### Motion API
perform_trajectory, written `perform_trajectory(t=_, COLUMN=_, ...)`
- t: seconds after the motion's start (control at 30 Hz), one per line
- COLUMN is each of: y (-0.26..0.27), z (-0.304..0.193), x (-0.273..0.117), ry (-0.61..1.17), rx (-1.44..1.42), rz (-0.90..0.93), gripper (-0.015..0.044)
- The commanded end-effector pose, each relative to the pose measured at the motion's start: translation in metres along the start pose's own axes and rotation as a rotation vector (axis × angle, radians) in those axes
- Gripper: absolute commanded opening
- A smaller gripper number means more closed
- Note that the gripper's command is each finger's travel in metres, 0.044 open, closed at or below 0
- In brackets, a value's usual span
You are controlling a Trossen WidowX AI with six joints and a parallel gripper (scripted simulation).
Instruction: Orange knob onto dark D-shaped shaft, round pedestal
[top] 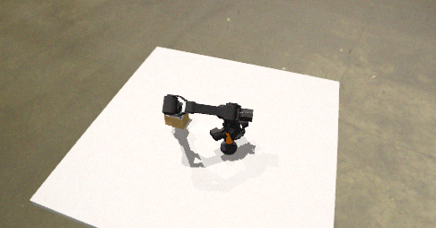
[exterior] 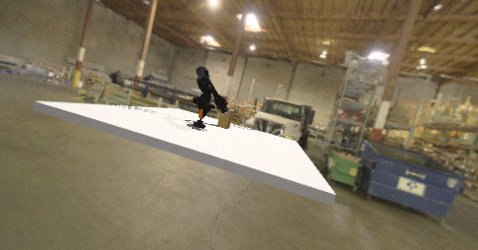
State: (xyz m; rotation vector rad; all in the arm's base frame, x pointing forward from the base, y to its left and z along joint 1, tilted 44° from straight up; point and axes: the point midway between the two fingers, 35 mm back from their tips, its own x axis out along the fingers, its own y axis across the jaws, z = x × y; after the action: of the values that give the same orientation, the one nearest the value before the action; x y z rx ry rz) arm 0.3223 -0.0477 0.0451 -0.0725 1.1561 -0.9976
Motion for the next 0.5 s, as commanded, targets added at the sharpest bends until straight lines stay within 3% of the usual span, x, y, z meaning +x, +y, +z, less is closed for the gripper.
perform_trajectory(t=0.0, y=0.0, z=0.0003, x=0.0003, ry=-0.002, rx=0.006, rz=-0.001, gripper=0.0)
perform_trajectory(t=0.47, y=-0.0002, z=0.001, x=-0.0037, ry=-0.002, rx=0.015, rz=-0.001, gripper=0.0)
